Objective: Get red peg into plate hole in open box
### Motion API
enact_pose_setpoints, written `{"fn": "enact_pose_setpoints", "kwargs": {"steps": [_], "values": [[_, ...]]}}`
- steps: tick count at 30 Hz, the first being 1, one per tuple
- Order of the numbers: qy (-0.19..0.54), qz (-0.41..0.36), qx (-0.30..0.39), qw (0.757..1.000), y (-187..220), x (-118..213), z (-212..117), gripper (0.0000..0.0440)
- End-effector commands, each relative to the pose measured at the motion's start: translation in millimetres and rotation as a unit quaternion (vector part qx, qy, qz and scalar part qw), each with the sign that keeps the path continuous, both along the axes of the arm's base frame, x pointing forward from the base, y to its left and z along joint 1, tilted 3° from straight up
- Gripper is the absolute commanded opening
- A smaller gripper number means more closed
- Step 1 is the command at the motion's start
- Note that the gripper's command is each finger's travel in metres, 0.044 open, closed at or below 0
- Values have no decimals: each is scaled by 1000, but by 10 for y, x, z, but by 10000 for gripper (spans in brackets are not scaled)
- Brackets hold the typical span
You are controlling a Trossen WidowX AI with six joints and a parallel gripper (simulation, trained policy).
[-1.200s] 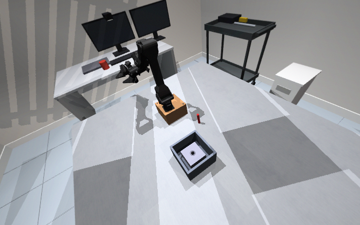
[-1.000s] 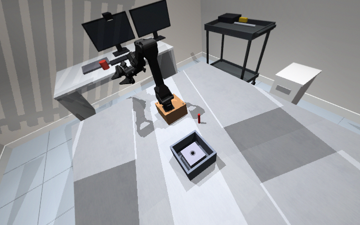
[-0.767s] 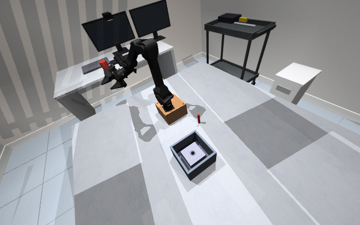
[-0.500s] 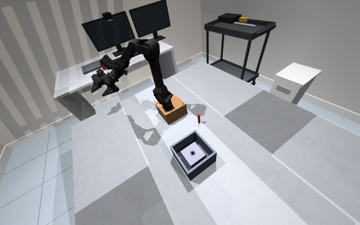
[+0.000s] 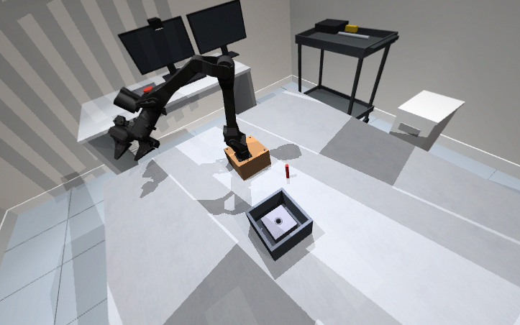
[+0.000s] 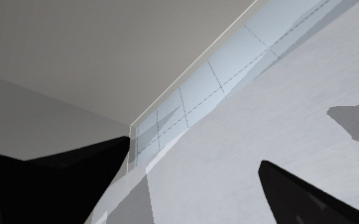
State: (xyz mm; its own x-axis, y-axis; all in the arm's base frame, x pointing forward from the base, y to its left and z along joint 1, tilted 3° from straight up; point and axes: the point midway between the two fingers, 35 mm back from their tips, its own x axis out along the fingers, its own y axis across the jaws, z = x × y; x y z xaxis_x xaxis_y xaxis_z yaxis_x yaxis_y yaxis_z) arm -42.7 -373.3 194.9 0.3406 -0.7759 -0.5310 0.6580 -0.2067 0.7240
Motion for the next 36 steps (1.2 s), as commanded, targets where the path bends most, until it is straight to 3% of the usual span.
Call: {"fn": "enact_pose_setpoints", "kwargs": {"steps": [1,11,21,36], "values": [[3,22,15,1000,14,315,39,440],[17,105,58,993,263,1326,125,440],[39,190,98,976,816,2176,190,440],[97,301,173,933,2033,2906,124,440]]}}
